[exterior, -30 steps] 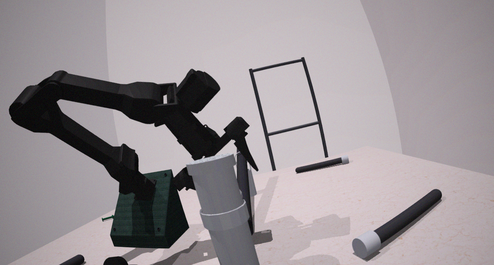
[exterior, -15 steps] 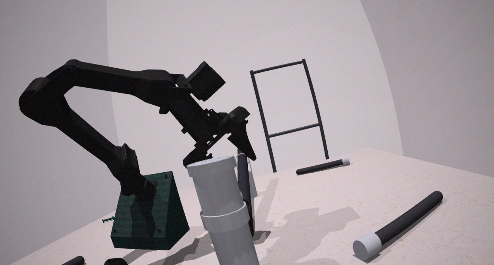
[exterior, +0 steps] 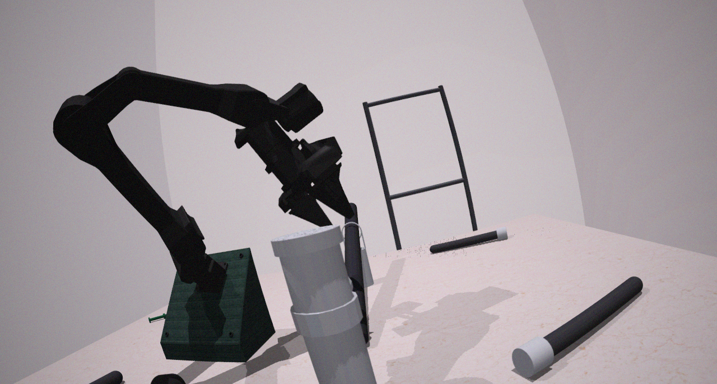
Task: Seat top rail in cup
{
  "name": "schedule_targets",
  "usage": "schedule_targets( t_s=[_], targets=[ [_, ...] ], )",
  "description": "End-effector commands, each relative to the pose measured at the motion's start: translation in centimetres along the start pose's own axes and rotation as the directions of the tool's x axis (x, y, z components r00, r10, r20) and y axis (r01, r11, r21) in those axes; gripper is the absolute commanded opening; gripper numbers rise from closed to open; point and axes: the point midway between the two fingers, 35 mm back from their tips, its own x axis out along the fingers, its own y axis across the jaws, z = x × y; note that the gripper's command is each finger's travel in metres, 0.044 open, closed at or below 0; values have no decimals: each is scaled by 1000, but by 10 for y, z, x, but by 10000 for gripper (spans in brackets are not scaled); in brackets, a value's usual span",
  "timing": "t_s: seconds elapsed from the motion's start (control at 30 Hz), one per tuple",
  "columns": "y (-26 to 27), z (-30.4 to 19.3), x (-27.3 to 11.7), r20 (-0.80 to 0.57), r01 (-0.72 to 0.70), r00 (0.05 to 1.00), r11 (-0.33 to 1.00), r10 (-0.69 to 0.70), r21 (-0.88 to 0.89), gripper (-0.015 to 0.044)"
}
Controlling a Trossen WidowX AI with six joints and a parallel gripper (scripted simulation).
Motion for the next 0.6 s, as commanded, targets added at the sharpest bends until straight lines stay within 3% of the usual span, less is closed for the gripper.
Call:
schedule_targets(
  t_s=[0.0,0.57],
  targets=[
    [29,22,-32,-8,58,998,870,-62,490,440],
    [30,22,-31,-12,58,998,858,-61,510,440]
  ],
)
